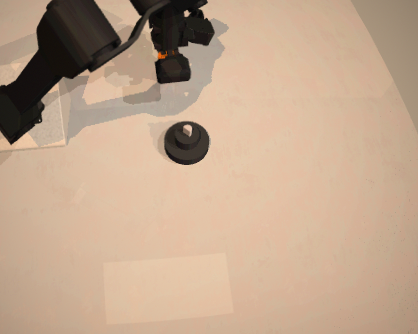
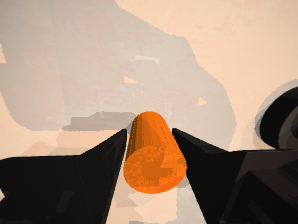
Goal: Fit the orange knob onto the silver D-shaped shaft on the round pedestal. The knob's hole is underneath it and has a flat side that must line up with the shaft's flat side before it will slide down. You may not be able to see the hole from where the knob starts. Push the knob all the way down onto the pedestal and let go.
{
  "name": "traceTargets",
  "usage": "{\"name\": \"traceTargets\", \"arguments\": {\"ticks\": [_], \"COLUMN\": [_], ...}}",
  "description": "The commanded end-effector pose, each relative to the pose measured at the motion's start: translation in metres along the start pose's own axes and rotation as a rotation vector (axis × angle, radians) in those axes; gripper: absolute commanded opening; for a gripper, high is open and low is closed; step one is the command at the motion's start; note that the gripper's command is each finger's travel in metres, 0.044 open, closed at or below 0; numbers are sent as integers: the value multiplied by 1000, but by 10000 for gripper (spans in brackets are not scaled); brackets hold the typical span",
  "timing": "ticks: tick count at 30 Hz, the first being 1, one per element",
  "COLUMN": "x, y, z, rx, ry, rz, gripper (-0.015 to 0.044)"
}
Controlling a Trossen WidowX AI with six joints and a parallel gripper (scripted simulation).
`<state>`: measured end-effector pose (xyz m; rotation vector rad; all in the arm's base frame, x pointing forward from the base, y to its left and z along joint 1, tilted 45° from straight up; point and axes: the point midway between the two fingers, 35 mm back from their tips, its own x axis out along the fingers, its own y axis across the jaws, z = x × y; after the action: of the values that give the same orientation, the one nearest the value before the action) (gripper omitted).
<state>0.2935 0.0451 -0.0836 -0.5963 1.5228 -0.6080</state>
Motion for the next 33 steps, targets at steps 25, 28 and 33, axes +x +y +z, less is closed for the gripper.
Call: {"name": "traceTargets", "arguments": {"ticks": [25,28,33], "x": [-65,-64,-56], "y": [1,1,1], "z": [0,0,1], "rx": [-6,-6,-6], "ry": [-2,-2,-2], "rz": [-1,-1,-1], "gripper": [440,440,440]}}
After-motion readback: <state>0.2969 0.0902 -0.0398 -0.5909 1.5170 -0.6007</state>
